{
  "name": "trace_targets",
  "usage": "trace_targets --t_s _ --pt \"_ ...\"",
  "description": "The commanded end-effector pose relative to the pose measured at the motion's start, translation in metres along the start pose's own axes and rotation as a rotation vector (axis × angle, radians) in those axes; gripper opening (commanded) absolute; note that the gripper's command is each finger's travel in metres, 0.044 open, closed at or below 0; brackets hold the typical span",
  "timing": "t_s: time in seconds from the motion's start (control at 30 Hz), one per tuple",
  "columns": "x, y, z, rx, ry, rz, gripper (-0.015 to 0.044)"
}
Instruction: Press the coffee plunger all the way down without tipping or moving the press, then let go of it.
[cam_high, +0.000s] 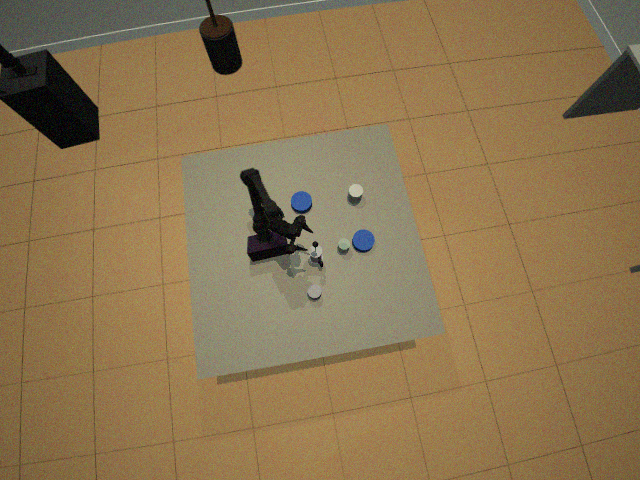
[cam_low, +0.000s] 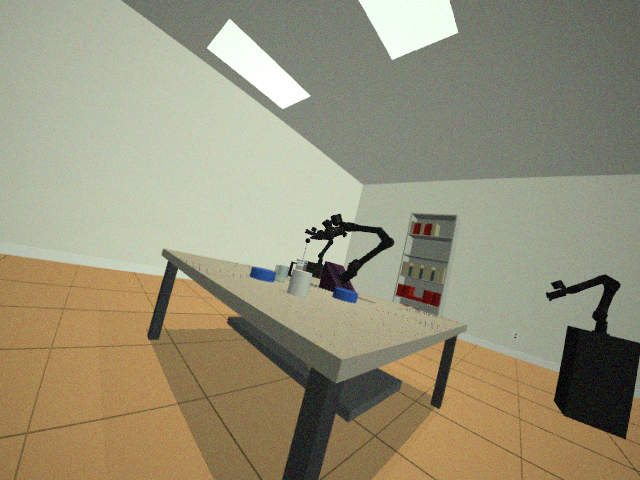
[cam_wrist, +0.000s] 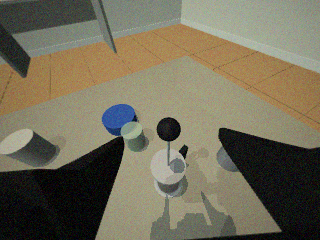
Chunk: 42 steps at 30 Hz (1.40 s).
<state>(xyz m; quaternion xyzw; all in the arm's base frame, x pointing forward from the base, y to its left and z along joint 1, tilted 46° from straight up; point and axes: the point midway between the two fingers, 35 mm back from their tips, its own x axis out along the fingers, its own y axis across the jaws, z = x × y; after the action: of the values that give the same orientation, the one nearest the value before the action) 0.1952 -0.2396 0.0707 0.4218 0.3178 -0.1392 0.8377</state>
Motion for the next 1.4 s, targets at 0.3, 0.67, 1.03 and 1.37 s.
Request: trace_targets --t_s 0.3,0.67,1.03,1.37 --pt "0.021 -0.001 -0.002 0.005 0.005 -0.003 0.0440" --pt "0.038 0.000 -0.003 0.004 0.003 -0.001 0.0440" --pt "0.038 0.000 -0.003 0.004 0.003 -0.001 0.0177" --pt "0.038 0.000 -0.003 0.004 0.003 -0.001 0.0119"
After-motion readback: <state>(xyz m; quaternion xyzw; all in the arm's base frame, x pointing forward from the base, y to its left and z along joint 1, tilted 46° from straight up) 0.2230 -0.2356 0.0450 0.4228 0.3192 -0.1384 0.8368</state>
